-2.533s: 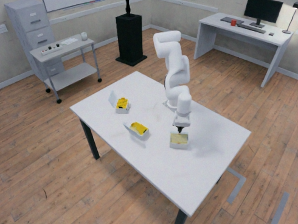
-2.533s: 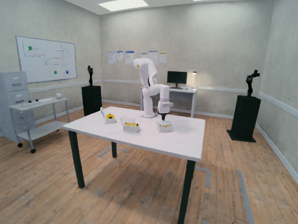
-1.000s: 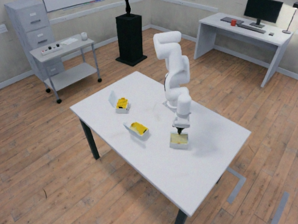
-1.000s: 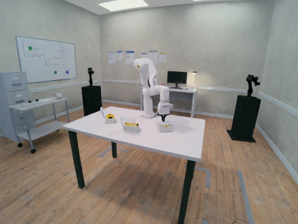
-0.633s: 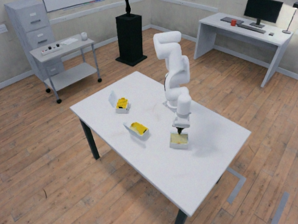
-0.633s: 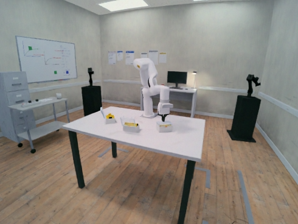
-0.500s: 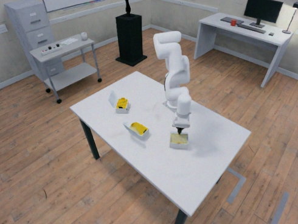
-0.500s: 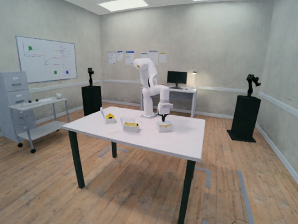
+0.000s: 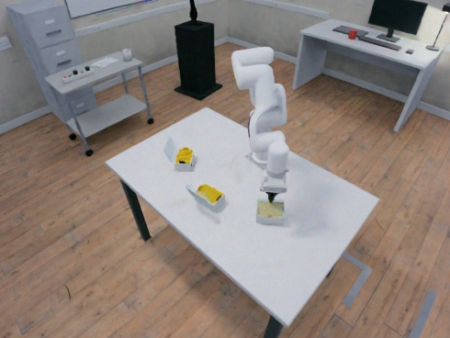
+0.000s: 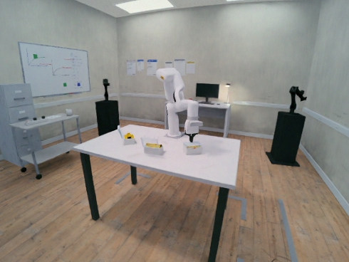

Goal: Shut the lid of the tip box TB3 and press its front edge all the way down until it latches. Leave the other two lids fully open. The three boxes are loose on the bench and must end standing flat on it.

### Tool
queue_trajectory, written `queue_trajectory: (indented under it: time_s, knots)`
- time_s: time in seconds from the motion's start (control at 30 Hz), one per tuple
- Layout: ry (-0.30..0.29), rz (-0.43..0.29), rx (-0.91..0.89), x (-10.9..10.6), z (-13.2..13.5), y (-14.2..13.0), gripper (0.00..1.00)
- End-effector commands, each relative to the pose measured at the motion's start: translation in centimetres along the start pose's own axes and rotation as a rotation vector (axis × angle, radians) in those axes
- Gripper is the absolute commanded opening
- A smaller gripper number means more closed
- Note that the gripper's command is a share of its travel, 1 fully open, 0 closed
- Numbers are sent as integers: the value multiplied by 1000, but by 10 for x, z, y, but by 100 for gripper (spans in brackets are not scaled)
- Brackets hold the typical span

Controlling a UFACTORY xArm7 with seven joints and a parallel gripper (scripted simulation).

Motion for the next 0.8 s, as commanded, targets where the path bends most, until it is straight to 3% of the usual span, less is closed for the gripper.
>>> queue_trajectory:
  time_s: [0.0,0.77]
  knots:
    - [0,5,0,-5,0,1,0]
    - [0,5,0,-40,0,1,0]
Point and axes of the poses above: the point where the finger pads meet when closed, its own x axis out along the fingers, its own z axis across the jaws, y = z × x, the point moved 9 cm from there along -x, back along the fingers, and after that the axes turned 8 degrees about -x, right-handed, at the moved point
